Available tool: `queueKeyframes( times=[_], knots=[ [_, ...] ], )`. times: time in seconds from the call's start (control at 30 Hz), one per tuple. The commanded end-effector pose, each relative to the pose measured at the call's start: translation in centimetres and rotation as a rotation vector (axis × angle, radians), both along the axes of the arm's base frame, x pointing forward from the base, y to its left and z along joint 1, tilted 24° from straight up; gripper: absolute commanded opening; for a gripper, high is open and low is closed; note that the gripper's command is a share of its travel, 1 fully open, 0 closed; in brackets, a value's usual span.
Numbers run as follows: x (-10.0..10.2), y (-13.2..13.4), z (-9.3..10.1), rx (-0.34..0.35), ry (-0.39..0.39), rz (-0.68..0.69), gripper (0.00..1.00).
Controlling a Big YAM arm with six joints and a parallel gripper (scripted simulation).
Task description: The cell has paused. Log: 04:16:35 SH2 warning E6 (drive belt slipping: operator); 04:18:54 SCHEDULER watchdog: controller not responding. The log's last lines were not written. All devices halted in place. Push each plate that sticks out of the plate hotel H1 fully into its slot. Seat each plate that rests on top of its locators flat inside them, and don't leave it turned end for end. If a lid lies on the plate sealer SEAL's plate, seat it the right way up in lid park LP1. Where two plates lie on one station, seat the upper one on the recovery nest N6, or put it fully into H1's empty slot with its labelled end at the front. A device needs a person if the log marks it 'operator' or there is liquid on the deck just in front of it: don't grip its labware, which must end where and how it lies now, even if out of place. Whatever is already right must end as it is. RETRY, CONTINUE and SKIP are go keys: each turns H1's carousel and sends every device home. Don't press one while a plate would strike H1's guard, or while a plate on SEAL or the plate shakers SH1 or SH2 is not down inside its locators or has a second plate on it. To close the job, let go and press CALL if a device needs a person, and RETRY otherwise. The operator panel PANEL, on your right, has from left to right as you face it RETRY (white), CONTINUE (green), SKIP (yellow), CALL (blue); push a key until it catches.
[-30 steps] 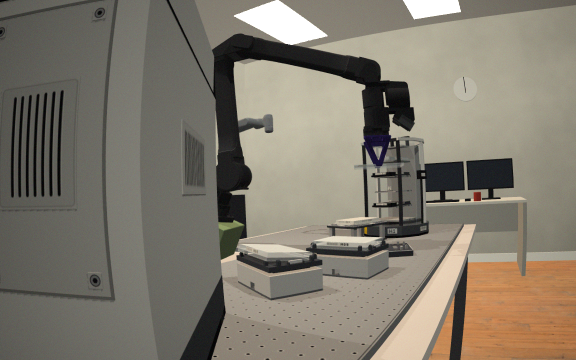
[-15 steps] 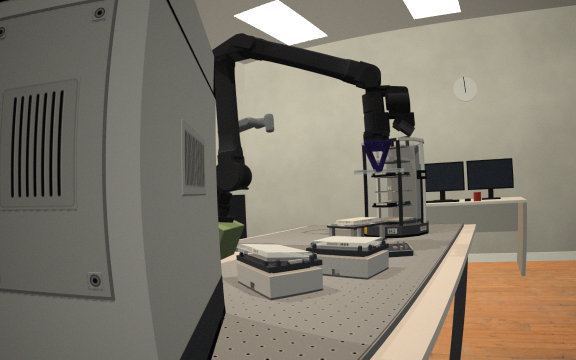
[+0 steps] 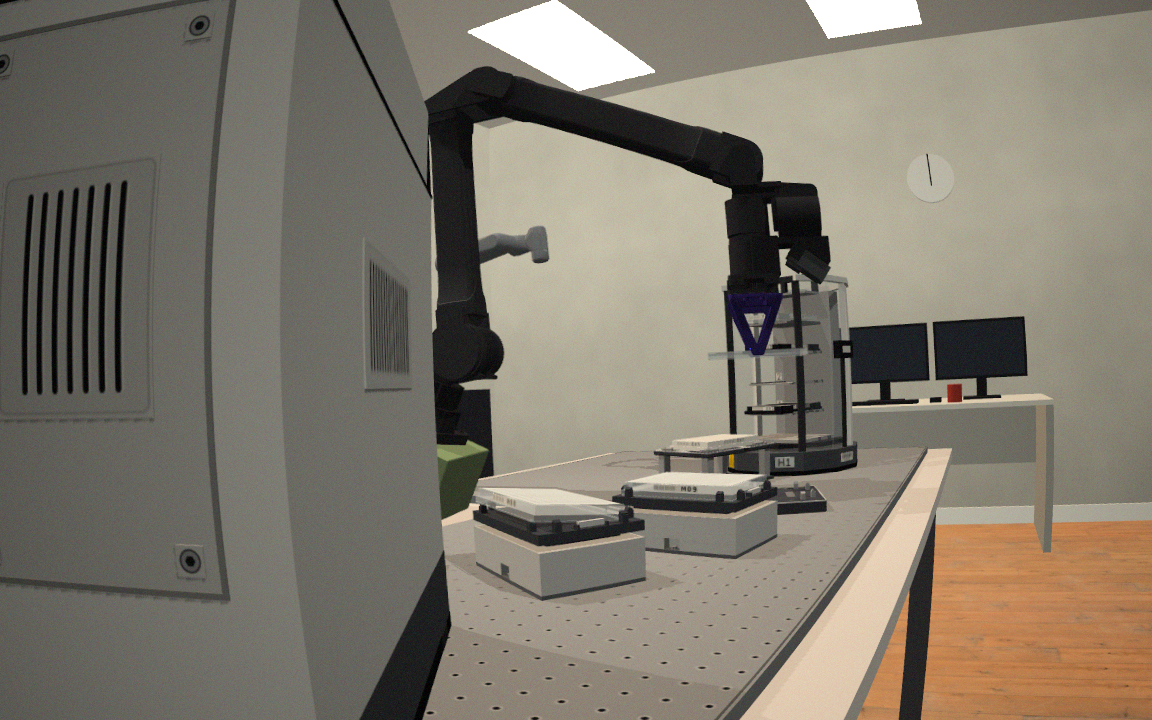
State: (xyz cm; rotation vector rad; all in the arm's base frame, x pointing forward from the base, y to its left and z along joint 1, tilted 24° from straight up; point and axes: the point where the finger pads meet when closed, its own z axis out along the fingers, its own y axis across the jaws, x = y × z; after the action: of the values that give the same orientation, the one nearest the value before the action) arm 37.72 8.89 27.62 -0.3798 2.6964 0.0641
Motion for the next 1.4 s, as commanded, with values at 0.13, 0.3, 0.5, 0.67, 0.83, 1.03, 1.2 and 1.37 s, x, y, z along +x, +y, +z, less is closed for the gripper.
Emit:
queueKeyframes(
  times=[0.13,0.3,0.5,0.67,0.83,1.03,1.2,1.37],
  knots=[
    [0.7,0.2,-1.1,-0.002,0.0,0.0,0.84],
    [0.9,0.3,-1.6,-0.001,0.0,0.0,0.84],
    [1.0,0.3,-1.9,-0.001,-0.001,0.0,0.84],
    [1.2,0.4,-2.4,-0.001,0.0,0.001,0.84],
    [1.3,0.5,-2.9,-0.001,0.001,0.001,0.84],
    [1.5,0.6,-3.4,0.0,0.001,0.001,0.84],
    [1.7,0.7,-3.7,0.0,0.001,0.001,0.84],
    [1.8,0.9,-4.2,0.001,0.001,0.002,0.84]
  ],
)
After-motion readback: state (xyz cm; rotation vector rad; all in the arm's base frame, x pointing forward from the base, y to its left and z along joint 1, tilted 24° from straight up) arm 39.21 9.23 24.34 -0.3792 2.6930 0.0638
